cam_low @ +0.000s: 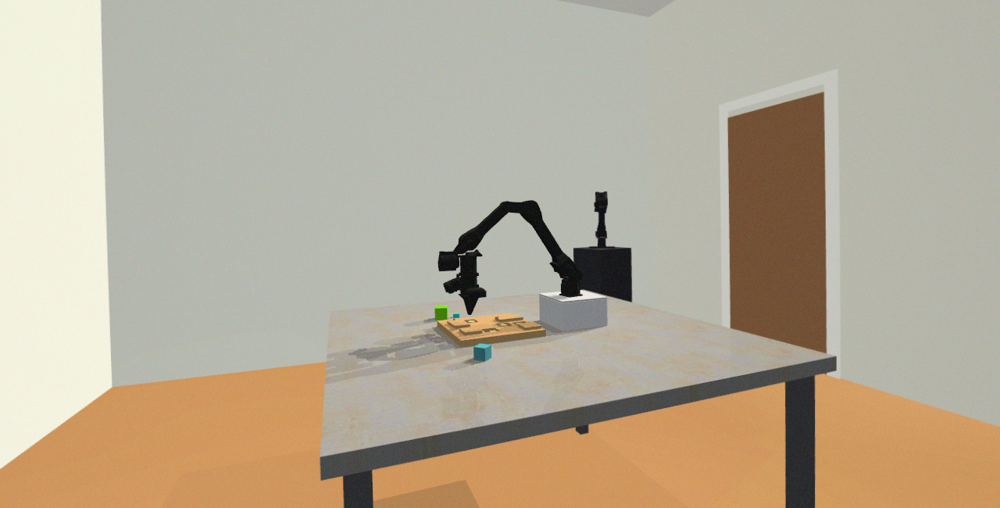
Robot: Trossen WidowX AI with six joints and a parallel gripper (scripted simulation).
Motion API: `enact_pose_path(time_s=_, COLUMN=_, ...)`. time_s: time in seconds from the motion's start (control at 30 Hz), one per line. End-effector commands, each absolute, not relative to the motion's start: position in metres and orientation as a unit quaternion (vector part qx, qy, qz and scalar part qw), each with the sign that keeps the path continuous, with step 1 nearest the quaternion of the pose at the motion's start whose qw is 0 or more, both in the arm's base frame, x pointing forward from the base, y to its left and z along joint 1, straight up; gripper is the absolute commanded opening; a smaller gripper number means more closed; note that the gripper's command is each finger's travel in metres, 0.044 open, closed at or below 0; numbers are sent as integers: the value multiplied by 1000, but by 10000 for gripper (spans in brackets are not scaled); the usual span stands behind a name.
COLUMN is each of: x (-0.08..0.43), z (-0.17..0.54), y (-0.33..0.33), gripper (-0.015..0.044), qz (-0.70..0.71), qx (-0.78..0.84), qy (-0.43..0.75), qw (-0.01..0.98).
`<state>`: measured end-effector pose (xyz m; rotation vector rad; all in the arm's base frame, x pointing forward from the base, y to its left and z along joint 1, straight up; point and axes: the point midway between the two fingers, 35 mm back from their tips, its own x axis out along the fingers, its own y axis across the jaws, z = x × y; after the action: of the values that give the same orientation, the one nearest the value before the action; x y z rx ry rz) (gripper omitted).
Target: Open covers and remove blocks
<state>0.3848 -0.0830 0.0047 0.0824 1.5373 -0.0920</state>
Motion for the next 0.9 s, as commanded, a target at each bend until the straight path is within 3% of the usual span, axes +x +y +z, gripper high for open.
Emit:
enact_pose_path(time_s=0.0, x=385, z=11, y=-83, gripper=0, qz=-42, qx=39, qy=694, qw=718)
enact_pose_path(time_s=0.17, x=382, z=11, y=-82, gripper=0, qz=-53, qx=49, qy=694, qw=716)
enact_pose_path(time_s=0.87, x=272, z=25, y=-47, gripper=0, qz=-391, qx=396, qy=580, qw=595)
